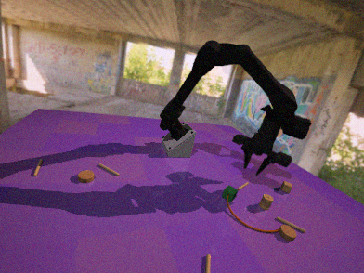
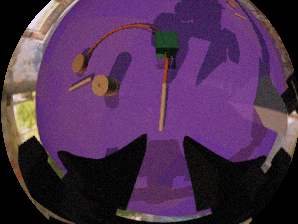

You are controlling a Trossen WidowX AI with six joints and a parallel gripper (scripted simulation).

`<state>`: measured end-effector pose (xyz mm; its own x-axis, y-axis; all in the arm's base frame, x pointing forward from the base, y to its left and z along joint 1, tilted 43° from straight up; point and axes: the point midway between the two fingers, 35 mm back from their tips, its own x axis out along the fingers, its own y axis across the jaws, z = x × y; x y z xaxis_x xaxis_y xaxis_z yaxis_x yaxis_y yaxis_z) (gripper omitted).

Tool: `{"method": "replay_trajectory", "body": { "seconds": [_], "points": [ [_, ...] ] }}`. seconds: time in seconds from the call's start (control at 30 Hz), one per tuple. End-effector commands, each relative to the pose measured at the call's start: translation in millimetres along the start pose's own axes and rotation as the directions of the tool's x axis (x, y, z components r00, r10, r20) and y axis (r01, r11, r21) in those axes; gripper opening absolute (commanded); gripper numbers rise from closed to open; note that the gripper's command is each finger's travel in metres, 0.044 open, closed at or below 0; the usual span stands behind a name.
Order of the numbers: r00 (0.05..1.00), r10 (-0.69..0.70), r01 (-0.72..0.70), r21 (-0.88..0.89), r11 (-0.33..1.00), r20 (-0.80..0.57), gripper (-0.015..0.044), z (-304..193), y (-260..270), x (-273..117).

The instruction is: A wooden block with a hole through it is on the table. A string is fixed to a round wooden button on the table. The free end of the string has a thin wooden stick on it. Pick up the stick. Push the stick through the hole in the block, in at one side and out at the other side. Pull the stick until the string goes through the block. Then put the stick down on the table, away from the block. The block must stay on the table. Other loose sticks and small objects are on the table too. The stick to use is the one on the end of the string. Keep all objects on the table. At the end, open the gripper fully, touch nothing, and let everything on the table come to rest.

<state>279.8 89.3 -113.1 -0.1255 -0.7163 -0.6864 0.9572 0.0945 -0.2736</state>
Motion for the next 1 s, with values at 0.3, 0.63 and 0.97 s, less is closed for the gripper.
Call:
{"method": "replay_trajectory", "body": {
  "seconds": [0.3,0.63,0.97],
  "points": [
    [0.999,0.039,-0.039,0.012,0.999,-0.012,0.0394,1.3,5.4,-28.0],
    [0.999,0.042,-0.042,0.006,0.999,-0.010,0.0440,3.4,4.9,-50.0],
    [0.999,0.045,-0.044,0.006,0.999,-0.011,0.0440,3.5,5.3,-51.3]
  ]
}}
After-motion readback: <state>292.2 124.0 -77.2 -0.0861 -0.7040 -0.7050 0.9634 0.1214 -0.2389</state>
